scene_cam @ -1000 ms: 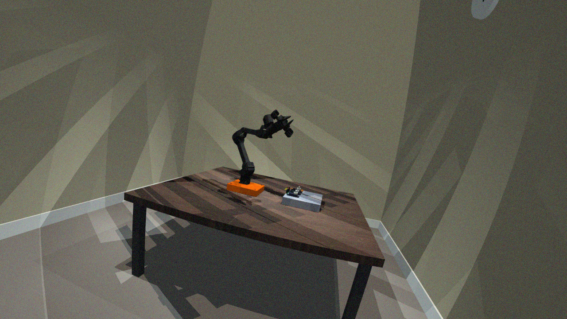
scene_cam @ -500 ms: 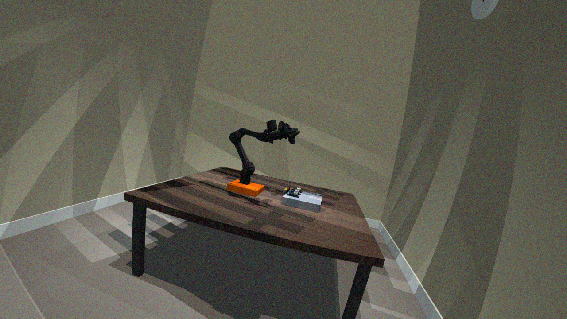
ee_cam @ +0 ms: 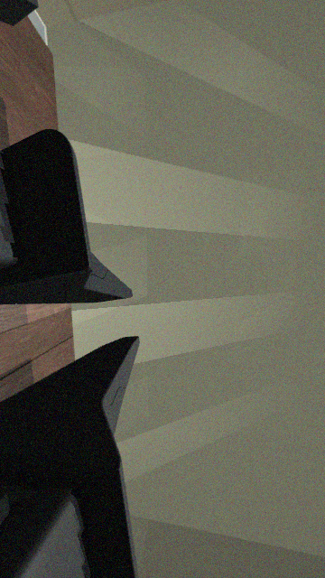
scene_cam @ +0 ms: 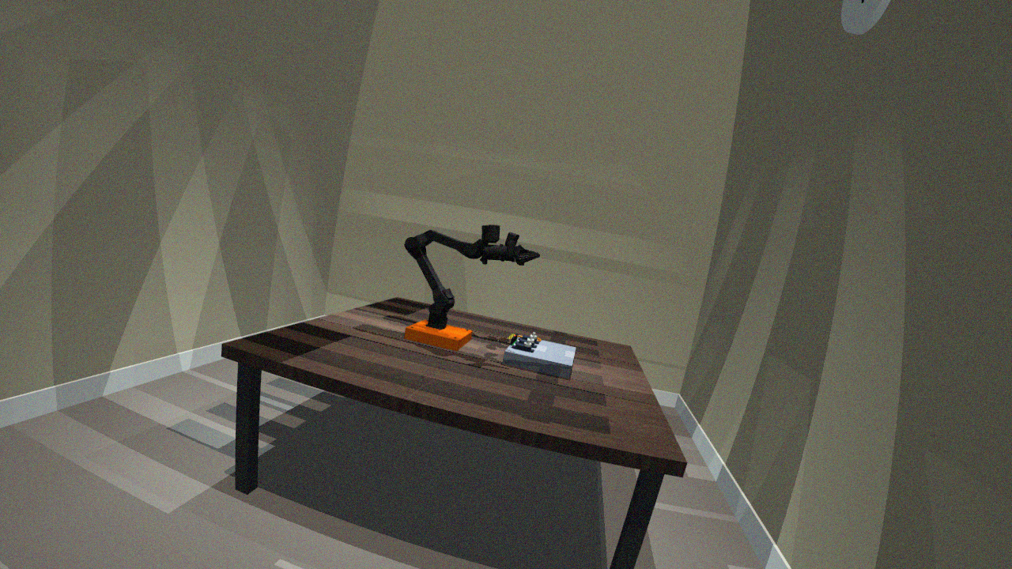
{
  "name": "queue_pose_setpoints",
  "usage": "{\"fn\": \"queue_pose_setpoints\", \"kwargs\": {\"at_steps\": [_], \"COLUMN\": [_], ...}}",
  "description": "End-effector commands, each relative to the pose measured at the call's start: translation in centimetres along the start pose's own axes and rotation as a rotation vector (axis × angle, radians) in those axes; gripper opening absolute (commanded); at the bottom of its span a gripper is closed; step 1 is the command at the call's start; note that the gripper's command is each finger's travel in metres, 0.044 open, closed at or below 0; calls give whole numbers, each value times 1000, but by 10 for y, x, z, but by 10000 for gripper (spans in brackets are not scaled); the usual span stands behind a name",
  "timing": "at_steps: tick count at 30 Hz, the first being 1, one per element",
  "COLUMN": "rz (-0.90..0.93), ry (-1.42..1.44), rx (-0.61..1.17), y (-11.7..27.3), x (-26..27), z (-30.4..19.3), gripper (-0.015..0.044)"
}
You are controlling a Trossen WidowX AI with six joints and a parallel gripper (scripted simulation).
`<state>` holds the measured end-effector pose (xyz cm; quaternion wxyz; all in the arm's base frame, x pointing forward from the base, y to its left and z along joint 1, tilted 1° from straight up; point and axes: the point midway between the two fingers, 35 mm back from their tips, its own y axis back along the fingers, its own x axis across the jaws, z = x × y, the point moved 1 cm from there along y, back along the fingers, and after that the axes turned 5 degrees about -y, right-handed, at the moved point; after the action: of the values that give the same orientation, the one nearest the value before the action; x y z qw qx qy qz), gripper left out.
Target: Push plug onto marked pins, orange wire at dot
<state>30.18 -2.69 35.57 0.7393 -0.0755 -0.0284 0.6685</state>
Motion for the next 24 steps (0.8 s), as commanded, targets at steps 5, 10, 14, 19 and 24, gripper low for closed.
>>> {"fn": "queue_pose_setpoints", "kwargs": {"at_steps": [5,10,14,19,24], "rz": [94,96,87,63,22], "ry": [-208,-347,-456,-590,-720], "rx": [124,228,313,420,528], "y": [-1,-13,-21,-29,-37], "x": [30,39,47,56,66], "z": [-29,-41,-52,-66,-80], "gripper": [115,115,115,115,115]}}
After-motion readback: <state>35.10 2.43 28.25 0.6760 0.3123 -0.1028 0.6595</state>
